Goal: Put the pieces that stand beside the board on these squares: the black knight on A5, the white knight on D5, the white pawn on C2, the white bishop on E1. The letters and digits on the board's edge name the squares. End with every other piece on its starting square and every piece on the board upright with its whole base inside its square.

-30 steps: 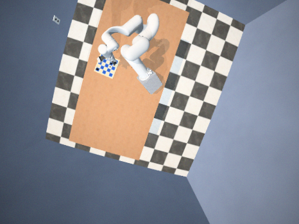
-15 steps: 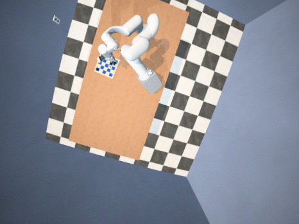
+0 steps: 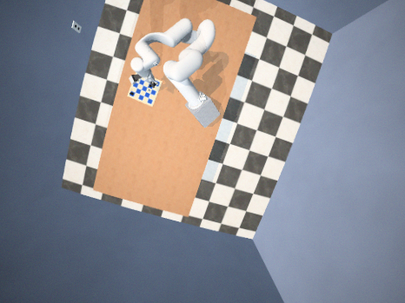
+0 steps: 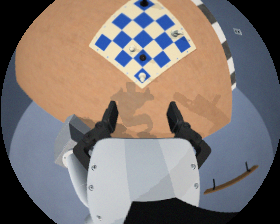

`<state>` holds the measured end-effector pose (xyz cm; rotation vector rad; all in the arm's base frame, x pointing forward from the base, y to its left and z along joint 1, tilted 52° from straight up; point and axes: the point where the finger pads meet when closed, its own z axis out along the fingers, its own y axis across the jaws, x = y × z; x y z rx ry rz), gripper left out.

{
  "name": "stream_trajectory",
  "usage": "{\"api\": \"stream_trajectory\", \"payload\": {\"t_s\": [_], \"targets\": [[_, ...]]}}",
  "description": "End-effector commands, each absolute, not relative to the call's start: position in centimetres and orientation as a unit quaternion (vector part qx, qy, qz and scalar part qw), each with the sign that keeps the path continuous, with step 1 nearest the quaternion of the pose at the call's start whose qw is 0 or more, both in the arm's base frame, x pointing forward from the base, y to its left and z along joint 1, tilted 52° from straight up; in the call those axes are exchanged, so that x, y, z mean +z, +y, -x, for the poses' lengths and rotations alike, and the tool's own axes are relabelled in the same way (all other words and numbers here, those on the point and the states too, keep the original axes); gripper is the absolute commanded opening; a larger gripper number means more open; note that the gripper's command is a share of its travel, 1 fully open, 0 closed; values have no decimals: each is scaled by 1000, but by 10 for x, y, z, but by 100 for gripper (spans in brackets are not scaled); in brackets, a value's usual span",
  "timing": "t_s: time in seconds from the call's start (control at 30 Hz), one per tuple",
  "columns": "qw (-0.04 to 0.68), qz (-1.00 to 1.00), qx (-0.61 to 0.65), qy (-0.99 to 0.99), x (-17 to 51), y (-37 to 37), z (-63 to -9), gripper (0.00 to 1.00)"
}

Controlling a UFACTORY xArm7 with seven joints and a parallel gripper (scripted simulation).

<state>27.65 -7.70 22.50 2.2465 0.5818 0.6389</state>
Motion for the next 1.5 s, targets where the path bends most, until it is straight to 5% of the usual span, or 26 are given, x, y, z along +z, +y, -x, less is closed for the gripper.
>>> {"api": "stream_trajectory", "payload": {"t_s": [0.0,1.47], "targets": [[360,-872,243,224,237,-68,-263,100],[360,-872,243,224,249,-58,-252,100]]}}
